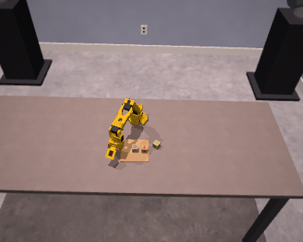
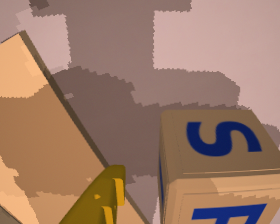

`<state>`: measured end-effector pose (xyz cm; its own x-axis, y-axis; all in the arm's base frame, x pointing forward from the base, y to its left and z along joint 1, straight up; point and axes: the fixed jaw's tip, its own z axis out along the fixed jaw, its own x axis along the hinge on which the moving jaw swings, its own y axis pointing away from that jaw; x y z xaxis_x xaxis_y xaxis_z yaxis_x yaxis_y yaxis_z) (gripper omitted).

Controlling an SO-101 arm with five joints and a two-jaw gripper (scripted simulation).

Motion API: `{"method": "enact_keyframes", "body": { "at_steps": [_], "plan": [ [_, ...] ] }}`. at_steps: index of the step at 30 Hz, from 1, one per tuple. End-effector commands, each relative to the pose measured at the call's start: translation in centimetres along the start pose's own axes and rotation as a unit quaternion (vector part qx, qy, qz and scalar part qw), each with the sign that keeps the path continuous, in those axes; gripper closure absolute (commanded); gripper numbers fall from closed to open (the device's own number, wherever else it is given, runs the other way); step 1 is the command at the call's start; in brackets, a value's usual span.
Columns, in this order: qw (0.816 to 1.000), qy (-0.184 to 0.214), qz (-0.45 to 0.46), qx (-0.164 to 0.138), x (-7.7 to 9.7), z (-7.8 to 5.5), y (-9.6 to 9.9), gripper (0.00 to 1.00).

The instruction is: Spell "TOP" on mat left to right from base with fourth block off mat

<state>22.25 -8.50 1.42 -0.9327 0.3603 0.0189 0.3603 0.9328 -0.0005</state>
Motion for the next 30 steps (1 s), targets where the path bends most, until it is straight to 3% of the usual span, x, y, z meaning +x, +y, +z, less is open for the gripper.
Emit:
{"method": "enact_keyframes", "body": {
  "at_steps": [1, 30],
  "plan": [
    [0.998, -0.06, 0.004, 0.001, -1.45, -2.21, -0.29, 0.69],
    [0.998, -0.06, 0.004, 0.003, -1.44, -2.21, -1.2, 0.84]
  ]
}}
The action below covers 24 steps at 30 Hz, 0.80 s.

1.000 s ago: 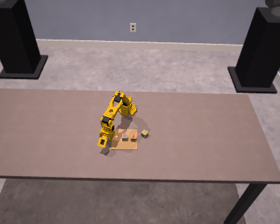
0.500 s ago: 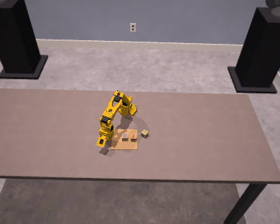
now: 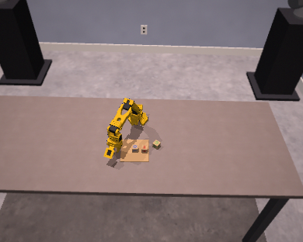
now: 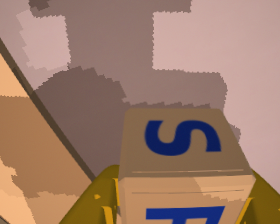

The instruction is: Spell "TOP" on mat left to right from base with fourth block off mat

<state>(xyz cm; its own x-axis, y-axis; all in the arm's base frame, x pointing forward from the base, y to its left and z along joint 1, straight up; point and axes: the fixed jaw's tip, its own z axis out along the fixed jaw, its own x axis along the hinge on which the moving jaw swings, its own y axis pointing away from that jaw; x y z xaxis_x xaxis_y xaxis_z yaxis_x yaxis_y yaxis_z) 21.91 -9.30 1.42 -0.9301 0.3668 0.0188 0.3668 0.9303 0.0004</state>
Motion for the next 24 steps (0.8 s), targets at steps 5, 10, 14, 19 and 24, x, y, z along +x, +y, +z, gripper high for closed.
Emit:
{"method": "enact_keyframes", "body": {
  "at_steps": [5, 10, 14, 19, 24],
  "plan": [
    [0.998, -0.06, 0.0, 0.004, -1.48, -2.21, -0.33, 0.84],
    [0.998, -0.06, 0.0, 0.004, -1.48, -2.21, -0.33, 0.85],
    [0.998, -0.06, 0.0, 0.004, -1.48, -2.21, -0.33, 0.91],
    [0.998, -0.06, 0.0, 0.004, -1.48, -2.21, -0.33, 0.99],
    [0.998, -0.06, 0.0, 0.004, -1.48, -2.21, -0.33, 1.0]
  ]
}}
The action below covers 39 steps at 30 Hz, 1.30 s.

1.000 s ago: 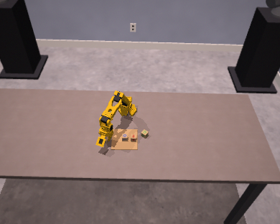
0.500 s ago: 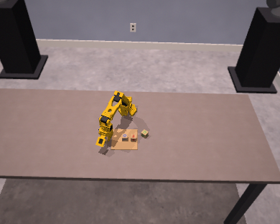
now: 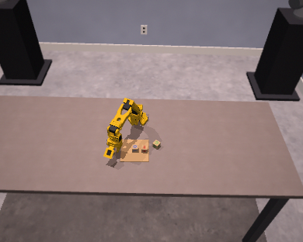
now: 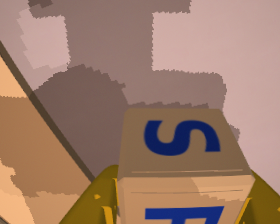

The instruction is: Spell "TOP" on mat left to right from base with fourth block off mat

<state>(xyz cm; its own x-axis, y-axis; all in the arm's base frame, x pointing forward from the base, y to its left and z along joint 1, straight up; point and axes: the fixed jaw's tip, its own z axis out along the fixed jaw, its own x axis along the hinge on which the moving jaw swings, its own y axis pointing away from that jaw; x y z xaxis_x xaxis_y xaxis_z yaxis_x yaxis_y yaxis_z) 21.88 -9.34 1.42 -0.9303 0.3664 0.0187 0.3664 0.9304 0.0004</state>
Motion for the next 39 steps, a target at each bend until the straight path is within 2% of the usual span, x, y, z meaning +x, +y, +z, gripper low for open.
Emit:
{"method": "enact_keyframes", "body": {
  "at_steps": [1, 8, 15, 17, 26, 39],
  "plan": [
    [0.998, -0.06, 0.001, 0.004, -1.5, -2.2, -0.3, 1.0],
    [0.998, -0.062, 0.001, 0.004, -1.5, -2.8, -0.3, 1.0],
    [0.998, -0.066, 0.0, 0.004, -1.4, -4.7, -0.2, 1.0],
    [0.998, -0.066, 0.0, 0.004, -1.4, -4.7, -0.2, 1.0],
    [0.997, -0.072, 0.0, 0.004, -0.9, -6.9, -0.2, 1.0],
    [0.997, -0.074, -0.002, 0.005, -0.9, -7.2, -0.2, 1.0]
  ]
}}
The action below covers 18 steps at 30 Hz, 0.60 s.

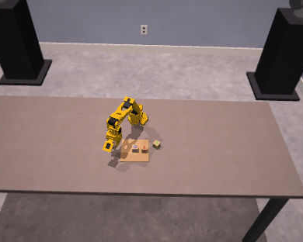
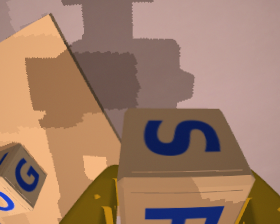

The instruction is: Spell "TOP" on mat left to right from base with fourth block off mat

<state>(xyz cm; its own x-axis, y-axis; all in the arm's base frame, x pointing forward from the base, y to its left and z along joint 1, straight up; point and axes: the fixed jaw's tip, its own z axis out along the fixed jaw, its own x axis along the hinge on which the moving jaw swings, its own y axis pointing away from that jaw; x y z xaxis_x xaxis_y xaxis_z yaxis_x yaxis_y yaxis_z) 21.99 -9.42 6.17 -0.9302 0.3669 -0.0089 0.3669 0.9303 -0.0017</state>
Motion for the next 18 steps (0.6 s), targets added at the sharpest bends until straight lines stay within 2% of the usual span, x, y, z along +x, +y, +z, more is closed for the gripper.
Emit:
{"method": "enact_keyframes", "body": {
  "at_steps": [1, 12, 18],
  "plan": [
    [0.998, -0.06, -0.004, 0.004, -0.92, -2.43, -0.12, 1.0],
    [0.997, -0.058, -0.055, 0.006, -0.63, -2.41, 0.1, 1.0],
    [0.99, -0.056, -0.13, 0.009, -0.24, -2.39, 0.4, 1.0]
  ]
}}
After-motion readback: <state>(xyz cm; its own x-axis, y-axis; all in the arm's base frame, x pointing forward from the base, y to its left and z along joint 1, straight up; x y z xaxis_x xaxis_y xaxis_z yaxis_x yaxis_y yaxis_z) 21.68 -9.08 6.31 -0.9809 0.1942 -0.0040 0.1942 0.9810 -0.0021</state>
